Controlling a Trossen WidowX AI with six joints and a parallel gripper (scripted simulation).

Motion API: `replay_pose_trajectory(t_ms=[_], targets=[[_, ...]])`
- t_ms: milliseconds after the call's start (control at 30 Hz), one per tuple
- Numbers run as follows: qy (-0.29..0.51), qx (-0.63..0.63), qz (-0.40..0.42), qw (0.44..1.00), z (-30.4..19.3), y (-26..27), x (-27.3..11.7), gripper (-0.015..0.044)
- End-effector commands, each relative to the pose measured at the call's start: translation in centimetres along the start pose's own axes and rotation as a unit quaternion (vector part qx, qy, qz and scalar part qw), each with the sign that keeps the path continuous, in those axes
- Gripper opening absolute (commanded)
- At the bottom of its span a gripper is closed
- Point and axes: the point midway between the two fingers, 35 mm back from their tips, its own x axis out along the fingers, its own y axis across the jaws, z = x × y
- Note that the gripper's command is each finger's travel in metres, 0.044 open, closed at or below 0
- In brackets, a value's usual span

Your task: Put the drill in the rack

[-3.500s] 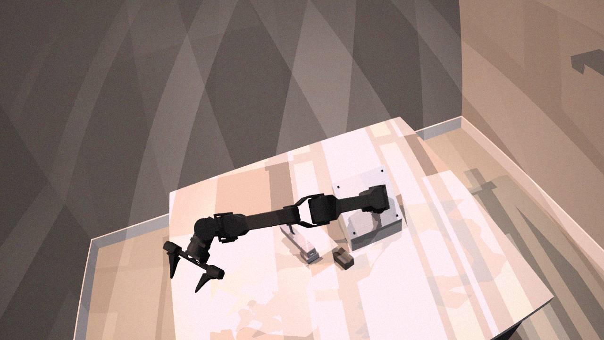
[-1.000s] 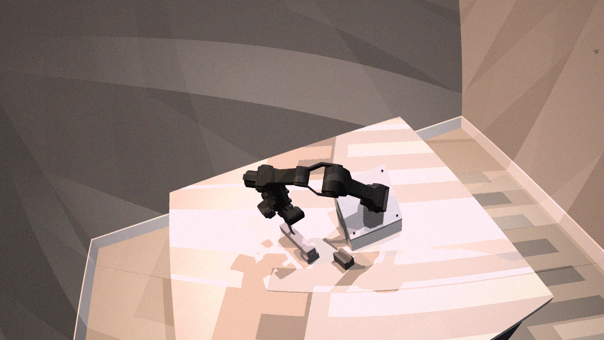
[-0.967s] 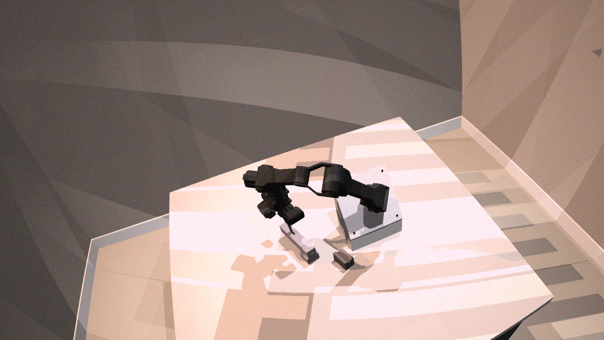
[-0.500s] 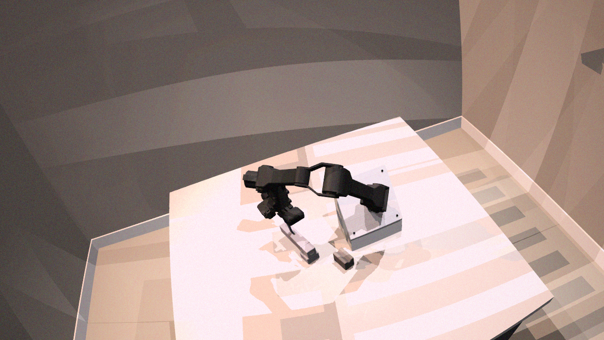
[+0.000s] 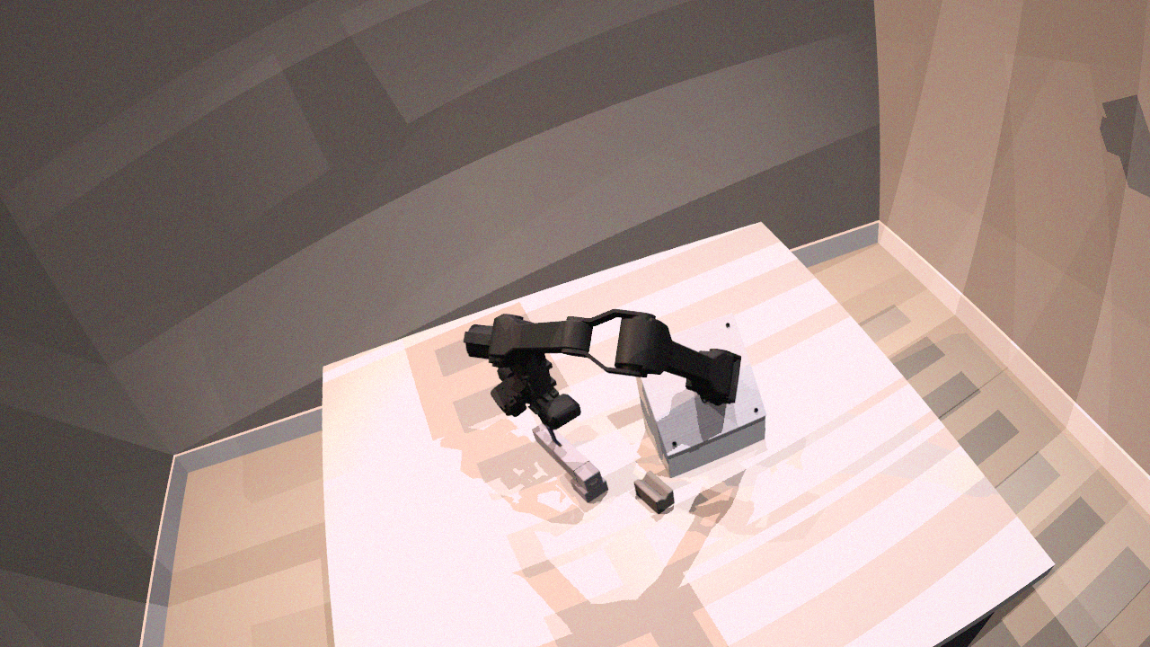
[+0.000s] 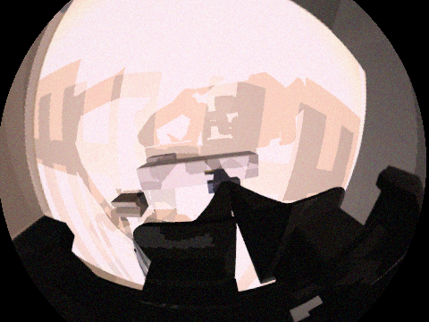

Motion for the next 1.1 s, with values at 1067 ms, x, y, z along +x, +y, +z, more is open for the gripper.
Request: replay_pose_trajectory(t_ms=[1067], targets=[[0.014,0.002,0.007,1.000,-0.8,0.3,3.0,0.0000]])
